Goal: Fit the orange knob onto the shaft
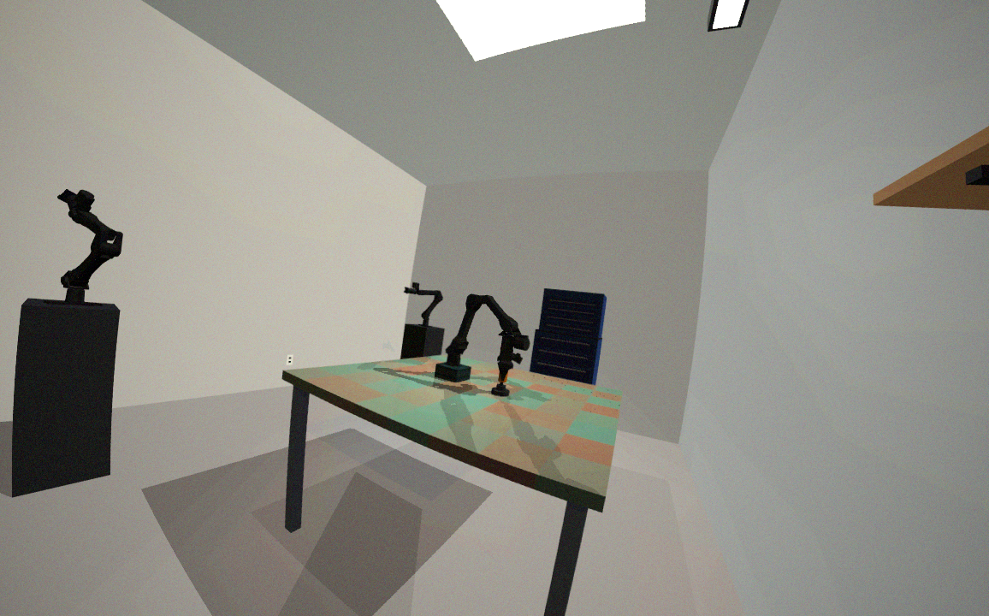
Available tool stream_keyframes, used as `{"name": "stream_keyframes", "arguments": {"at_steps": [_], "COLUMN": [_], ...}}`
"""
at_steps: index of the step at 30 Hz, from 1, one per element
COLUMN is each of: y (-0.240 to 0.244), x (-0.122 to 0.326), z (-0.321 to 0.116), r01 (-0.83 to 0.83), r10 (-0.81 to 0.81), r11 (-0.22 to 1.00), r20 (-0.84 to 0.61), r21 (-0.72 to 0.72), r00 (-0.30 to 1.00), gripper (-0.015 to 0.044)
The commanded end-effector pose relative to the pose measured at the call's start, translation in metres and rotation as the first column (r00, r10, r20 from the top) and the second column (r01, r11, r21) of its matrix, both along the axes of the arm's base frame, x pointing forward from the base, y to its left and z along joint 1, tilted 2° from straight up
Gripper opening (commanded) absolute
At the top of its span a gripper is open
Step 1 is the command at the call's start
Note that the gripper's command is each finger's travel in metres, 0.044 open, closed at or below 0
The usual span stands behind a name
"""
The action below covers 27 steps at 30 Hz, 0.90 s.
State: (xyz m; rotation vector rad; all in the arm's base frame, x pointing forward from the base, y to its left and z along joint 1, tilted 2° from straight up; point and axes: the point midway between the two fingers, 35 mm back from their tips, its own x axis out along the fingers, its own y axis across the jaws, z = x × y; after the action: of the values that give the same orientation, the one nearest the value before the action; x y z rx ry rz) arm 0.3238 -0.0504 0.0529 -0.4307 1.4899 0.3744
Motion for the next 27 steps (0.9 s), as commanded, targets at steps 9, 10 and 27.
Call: {"name": "stream_keyframes", "arguments": {"at_steps": [9,10,27], "y": [0.0003,0.0003,0.0011], "x": [-0.0003,-0.0005,-0.0068], "z": [0.0035,0.004,0.0029], "r01": [-0.004,-0.004,-0.212], "r10": [0.004,0.004,0.212], "r11": [1.0,1.0,0.977], "r20": [0.003,0.003,-0.003], "r21": [0.001,0.001,-0.009], "r00": [1.0,1.0,0.977], "gripper": [0.0,0.0,0.0]}}
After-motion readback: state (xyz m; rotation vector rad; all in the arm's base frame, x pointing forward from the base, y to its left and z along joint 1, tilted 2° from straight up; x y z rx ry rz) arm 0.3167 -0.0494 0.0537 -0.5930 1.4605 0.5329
